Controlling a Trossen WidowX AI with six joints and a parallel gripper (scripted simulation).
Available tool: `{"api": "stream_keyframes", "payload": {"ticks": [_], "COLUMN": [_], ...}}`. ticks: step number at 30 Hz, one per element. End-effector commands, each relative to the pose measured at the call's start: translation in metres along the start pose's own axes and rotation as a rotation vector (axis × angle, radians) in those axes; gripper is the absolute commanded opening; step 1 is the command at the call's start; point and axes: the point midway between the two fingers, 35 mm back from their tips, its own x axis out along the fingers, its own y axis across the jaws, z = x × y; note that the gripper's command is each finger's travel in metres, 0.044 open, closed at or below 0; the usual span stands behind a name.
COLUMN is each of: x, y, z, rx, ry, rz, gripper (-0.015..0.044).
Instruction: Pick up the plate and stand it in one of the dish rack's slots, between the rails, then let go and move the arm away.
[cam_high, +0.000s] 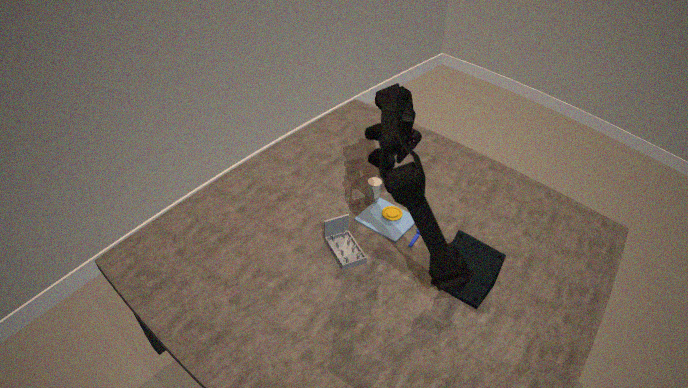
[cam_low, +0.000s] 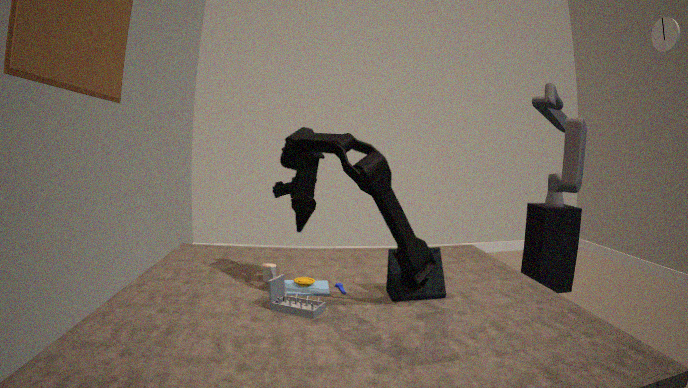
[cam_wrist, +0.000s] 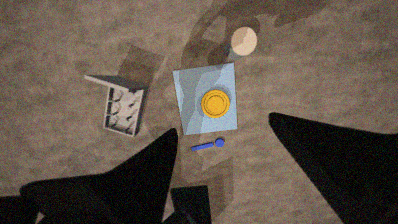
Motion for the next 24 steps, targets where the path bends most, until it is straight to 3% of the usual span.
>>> {"api": "stream_keyframes", "payload": {"ticks": [1, 6, 13, 24], "x": [-0.003, 0.007, 0.106, 0.115], "y": [-0.007, -0.008, -0.006, -0.007], "z": [-0.015, -0.015, -0.031, -0.03], "rx": [0.003, 0.006, 0.035, 0.036], "ry": [0.008, 0.021, 0.138, 0.141], "rz": [0.049, 0.049, 0.041, 0.041], "gripper": [0.04, 0.04, 0.04, 0.04]}}
